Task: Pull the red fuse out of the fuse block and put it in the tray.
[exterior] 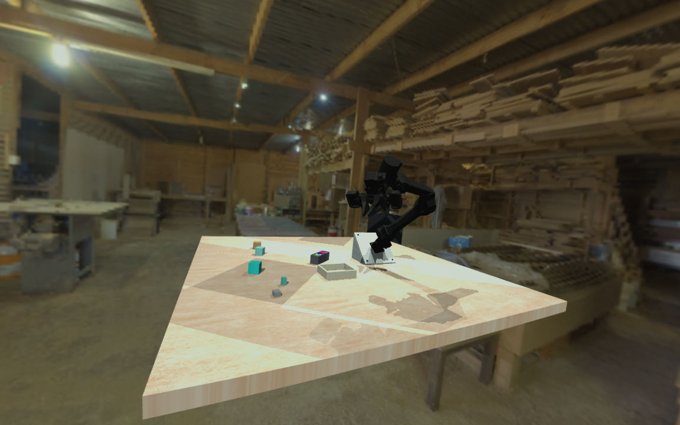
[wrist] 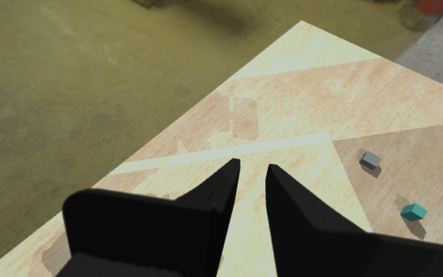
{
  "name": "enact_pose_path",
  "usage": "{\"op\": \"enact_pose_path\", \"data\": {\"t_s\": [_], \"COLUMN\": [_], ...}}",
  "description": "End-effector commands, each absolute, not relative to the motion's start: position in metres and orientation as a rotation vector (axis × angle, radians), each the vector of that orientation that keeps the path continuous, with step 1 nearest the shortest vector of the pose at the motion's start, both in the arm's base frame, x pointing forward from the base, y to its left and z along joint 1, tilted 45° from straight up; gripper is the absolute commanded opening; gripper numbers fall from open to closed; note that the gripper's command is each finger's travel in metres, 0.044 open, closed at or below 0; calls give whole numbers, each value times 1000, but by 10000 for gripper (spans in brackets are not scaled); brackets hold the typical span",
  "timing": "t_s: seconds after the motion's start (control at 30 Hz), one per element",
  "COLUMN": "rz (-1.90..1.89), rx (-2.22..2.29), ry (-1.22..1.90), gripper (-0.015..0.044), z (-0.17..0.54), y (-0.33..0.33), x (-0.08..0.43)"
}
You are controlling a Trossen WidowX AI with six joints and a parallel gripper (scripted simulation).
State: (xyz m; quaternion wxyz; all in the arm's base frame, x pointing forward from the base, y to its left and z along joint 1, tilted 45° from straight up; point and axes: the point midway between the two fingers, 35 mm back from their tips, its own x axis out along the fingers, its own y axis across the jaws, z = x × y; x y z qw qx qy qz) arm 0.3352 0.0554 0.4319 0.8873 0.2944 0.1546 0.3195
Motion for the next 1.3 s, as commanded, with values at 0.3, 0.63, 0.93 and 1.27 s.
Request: {"op": "enact_pose_path", "data": {"t_s": [0.3, 0.63, 0.93, 1.27], "rz": [256, -26, -184, -184], "rx": [884, 1143, 1413, 1413], "ry": [798, 1209, 1579, 1579], "gripper": [73, 73, 73, 73], "z": [236, 87, 3, 4], "y": [-43, -101, -114, -112], "x": [401, 361, 283, 278]}}
